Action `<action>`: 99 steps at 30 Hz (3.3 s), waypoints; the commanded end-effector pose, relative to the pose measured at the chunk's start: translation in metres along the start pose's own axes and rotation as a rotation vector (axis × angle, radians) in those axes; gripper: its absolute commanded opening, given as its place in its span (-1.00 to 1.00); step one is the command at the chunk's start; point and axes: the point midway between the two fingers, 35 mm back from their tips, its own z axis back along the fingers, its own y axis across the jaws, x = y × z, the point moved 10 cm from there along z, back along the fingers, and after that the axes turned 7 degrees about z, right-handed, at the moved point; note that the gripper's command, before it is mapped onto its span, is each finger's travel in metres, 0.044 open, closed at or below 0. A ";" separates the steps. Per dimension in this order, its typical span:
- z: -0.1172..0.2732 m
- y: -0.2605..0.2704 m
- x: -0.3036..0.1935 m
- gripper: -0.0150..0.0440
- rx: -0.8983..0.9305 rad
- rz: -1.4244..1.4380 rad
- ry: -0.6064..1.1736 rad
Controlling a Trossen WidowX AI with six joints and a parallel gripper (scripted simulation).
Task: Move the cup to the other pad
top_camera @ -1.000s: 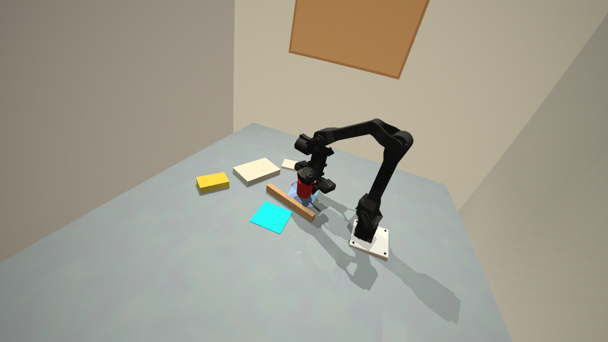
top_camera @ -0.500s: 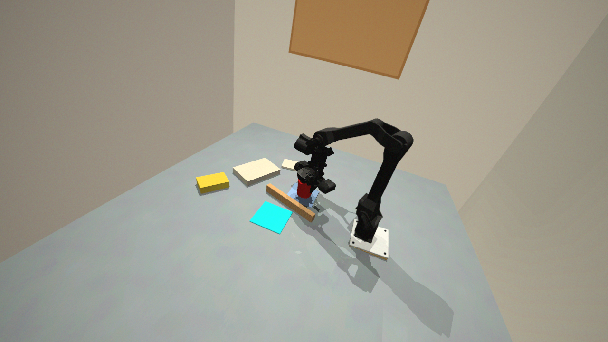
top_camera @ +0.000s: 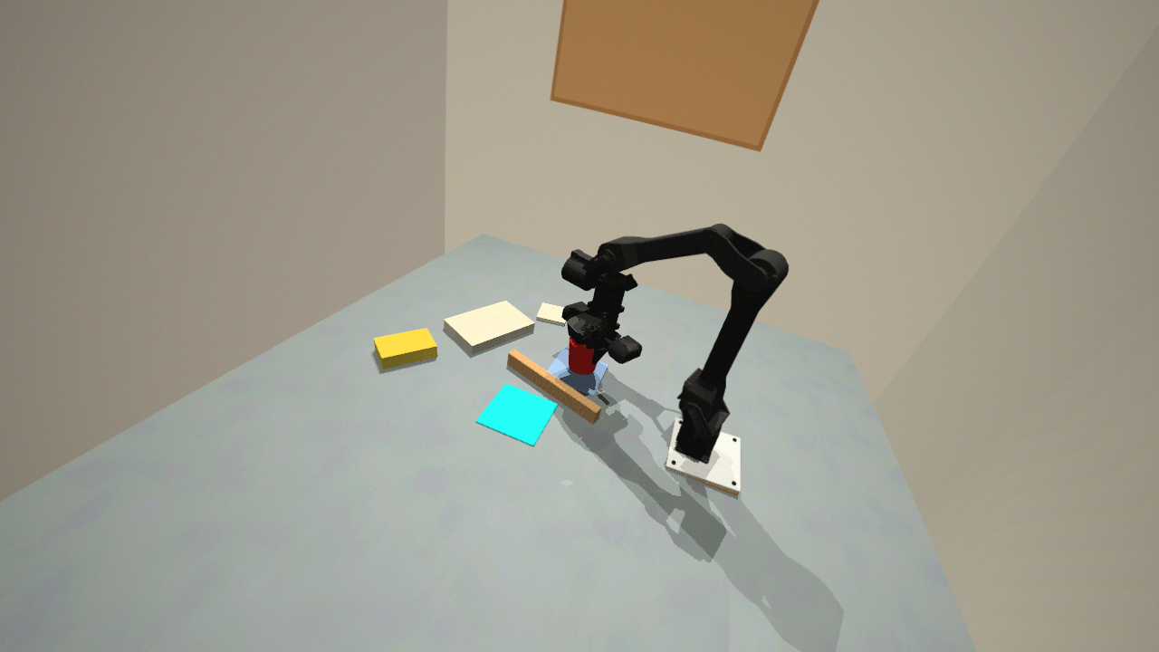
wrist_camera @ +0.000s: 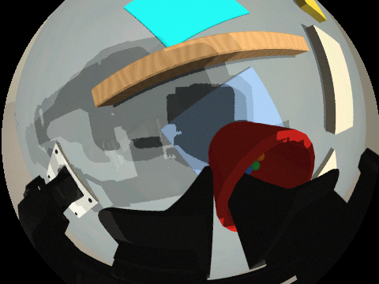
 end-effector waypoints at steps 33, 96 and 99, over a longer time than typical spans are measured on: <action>0.044 0.002 -0.004 -0.49 -0.006 -0.001 0.000; 0.049 0.010 0.095 -0.49 -0.012 0.002 -0.013; 0.049 0.010 0.101 -0.49 -0.012 0.002 -0.014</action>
